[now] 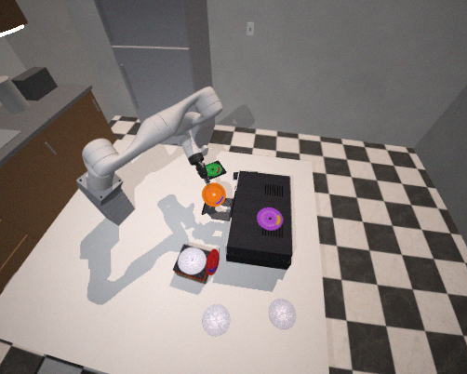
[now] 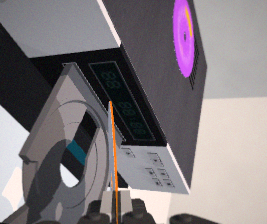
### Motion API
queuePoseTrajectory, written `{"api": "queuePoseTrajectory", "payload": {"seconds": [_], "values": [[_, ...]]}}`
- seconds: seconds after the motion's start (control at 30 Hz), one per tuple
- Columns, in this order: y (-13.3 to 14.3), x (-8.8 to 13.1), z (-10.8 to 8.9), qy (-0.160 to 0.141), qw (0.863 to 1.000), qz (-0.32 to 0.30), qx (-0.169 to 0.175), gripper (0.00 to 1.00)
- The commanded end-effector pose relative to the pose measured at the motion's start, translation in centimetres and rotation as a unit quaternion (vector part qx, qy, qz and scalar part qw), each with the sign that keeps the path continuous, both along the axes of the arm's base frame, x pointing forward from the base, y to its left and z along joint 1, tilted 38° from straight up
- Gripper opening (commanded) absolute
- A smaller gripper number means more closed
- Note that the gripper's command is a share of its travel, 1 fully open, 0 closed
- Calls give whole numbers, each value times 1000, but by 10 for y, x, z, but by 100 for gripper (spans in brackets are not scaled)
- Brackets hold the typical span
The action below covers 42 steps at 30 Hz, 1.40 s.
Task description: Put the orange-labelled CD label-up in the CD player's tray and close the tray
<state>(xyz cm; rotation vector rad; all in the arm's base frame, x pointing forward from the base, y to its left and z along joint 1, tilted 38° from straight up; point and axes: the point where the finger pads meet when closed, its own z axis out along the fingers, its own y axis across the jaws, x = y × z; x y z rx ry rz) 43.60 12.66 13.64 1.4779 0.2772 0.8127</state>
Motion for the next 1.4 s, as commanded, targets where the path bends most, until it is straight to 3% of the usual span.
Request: {"api": "queuePoseTrajectory", "payload": {"seconds": [0.0, 0.9, 1.37], "values": [[1, 0, 1, 0, 1000, 0, 0, 11], [0, 1, 1, 0, 1000, 0, 0, 11], [-25, 21, 6, 0, 1000, 0, 0, 11]]}}
